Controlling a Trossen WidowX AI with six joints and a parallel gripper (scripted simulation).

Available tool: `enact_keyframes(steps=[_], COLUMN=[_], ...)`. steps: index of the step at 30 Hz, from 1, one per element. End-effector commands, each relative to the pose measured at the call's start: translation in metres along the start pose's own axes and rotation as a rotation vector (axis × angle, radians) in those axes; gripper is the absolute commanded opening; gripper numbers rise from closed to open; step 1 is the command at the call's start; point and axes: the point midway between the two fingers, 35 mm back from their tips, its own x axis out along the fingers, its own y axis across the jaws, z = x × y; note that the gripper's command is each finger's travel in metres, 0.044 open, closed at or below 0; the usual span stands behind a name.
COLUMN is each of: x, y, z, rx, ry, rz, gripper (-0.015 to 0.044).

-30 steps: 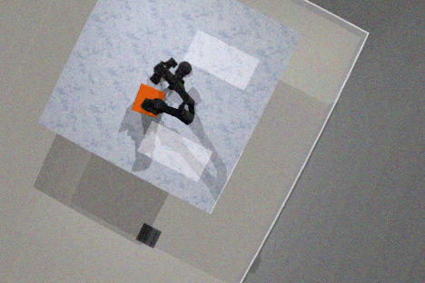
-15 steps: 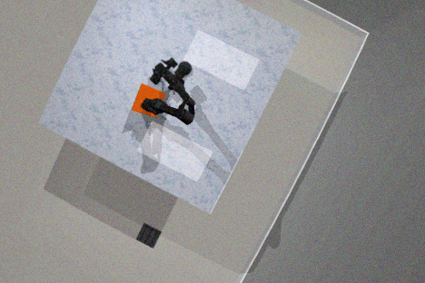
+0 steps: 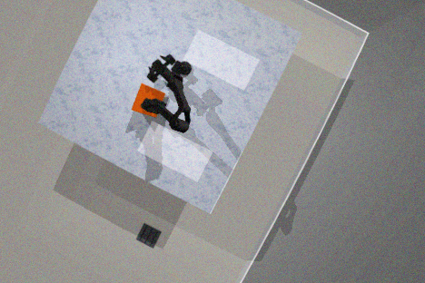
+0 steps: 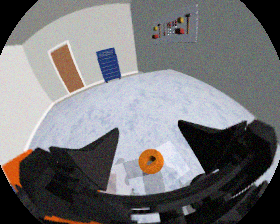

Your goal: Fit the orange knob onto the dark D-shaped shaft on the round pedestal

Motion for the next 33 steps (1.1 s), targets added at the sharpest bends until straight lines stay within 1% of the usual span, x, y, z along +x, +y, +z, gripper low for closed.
enact_keyframes(steps=[1,4,6,9,12,15,18,20,30,31,33], x=[-0.013,-0.012,-0.008,-0.005,-0.009,-0.016,-0.024,-0.026,-0.026,-0.026,-0.026], y=[0.002,0.002,0.007,0.015,0.018,0.015,0.005,0.003,0.003,0.003,0.003], z=[0.022,0.022,0.020,0.016,0.014,0.020,0.034,0.039,0.039,0.039,0.039], rx=[0.002,0.009,0.058,0.134,0.154,0.118,0.033,0.007,0.007,0.022,0.141], ry=[0.001,0.012,0.107,0.353,0.615,0.869,1.075,1.116,1.116,1.115,1.113], rz=[-0.009,0.000,0.064,0.165,0.191,0.140,0.024,-0.012,-0.012,-0.021,-0.095], gripper=[0.0440,0.0440,0.0440,0.0440,0.0440,0.0440,0.0440,0.0440,0.0440,0.0440,0.0440])
